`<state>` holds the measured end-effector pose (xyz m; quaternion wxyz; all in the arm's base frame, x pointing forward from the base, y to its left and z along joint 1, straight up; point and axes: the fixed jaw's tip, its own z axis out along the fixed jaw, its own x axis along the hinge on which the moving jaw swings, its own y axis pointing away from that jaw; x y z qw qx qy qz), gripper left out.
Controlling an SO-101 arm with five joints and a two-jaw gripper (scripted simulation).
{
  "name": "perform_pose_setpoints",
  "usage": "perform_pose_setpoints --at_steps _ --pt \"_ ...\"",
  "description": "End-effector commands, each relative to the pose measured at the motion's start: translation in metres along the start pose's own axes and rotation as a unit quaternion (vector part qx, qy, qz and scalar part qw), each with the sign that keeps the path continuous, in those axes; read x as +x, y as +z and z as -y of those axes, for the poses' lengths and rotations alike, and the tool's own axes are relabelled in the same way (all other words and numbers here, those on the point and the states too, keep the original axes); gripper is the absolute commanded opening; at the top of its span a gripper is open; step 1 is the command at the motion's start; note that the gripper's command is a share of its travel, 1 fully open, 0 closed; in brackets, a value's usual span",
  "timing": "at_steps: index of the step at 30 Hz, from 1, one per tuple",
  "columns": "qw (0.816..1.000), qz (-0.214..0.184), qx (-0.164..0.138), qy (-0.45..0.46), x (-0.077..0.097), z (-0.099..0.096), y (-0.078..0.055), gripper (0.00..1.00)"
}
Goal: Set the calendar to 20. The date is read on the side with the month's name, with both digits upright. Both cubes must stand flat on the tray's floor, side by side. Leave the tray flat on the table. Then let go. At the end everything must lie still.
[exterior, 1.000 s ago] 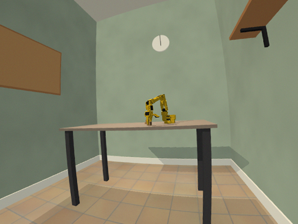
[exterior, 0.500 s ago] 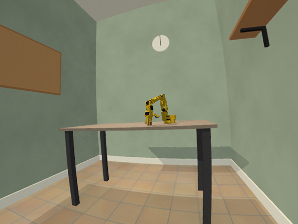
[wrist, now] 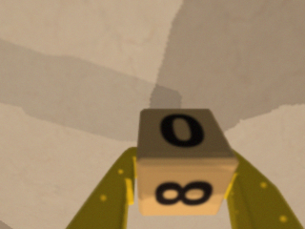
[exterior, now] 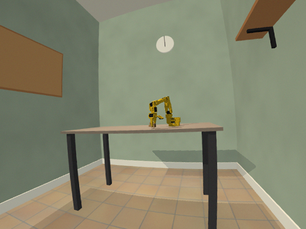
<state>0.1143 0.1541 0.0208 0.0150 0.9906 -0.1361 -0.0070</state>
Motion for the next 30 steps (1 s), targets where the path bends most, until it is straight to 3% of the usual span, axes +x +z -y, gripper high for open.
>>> perform_pose_setpoints --at_steps 1,14,30 --pt "1.000 -0.009 0.029 -0.002 0.001 0.008 -0.021 0.00" --pt "1.000 -0.010 0.029 -0.002 0.000 0.004 -0.047 0.00" --pt "1.000 -0.010 0.029 -0.002 0.000 0.004 -0.049 0.00"
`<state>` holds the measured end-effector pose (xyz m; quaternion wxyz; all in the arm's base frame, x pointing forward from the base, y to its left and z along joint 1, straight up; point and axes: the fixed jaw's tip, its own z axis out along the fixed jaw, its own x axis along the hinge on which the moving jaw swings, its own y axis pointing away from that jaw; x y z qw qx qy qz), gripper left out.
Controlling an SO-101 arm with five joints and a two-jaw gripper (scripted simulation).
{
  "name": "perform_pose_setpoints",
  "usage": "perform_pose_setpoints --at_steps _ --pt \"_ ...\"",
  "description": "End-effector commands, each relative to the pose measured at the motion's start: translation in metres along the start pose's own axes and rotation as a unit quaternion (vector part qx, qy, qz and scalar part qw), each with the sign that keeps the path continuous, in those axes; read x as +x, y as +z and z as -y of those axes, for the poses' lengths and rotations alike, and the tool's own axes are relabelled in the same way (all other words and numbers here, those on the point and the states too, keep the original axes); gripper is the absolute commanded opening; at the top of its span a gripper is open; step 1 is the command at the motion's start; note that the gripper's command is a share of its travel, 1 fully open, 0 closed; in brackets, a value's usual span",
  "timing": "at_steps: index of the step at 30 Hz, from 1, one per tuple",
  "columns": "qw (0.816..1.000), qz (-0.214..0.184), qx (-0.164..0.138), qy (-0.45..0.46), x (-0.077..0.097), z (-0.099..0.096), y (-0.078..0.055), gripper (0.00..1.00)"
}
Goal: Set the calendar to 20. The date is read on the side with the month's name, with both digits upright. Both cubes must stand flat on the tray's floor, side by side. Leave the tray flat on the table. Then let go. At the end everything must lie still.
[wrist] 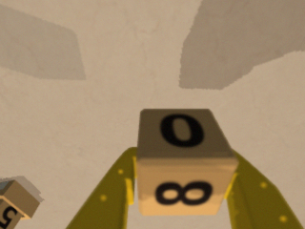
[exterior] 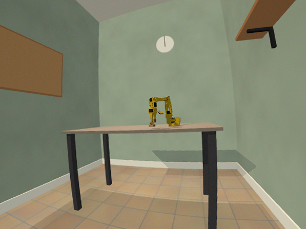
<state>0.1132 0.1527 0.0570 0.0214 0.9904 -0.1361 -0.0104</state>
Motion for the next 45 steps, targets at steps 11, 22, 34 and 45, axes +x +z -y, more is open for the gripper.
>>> perform_pose_setpoints --at_steps 11,22,34,45 --pt "0.999 -0.012 0.035 -0.001 0.0011 0.0065 -0.0130 0.00" --pt "0.997 -0.009 0.036 0.072 -0.0001 0.0066 -0.0130 0.00" --pt "0.987 -0.006 0.037 0.157 -0.0014 0.0069 -0.0130 0.00" --pt "0.985 -0.006 0.037 0.166 -0.0017 0.0065 -0.0129 0.00"
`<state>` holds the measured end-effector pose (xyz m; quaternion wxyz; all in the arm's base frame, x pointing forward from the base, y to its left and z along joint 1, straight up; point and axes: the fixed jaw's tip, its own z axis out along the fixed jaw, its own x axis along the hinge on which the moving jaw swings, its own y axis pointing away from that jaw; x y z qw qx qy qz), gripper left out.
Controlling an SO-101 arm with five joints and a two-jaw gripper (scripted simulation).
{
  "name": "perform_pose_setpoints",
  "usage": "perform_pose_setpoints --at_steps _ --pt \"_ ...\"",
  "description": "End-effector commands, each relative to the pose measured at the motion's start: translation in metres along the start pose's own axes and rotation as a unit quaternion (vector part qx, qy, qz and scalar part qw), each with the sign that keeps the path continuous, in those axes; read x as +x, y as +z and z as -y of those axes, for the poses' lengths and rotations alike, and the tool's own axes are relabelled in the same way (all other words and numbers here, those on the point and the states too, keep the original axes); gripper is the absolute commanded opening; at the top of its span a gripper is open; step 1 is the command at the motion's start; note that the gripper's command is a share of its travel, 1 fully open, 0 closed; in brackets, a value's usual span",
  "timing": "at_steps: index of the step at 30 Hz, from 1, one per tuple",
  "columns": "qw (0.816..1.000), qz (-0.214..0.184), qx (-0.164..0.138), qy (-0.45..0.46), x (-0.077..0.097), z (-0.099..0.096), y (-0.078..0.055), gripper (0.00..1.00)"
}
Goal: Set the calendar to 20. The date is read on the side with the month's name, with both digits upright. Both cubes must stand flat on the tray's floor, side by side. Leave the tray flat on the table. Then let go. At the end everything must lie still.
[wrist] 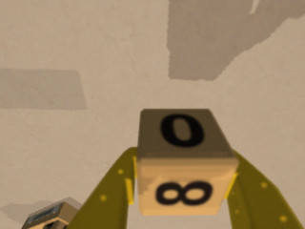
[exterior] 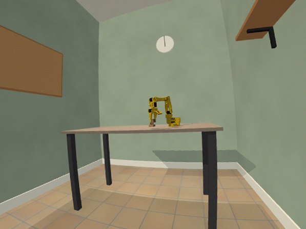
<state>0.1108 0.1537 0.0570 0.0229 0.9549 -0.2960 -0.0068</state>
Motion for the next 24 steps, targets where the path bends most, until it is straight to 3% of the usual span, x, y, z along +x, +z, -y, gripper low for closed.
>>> perform_pose_setpoints --at_steps 1,24 --pt "0.999 0.000 0.037 0.003 -0.001 0.006 -0.013 0.00" --pt "0.999 0.000 0.037 -0.005 -0.004 -0.041 -0.001 0.00"
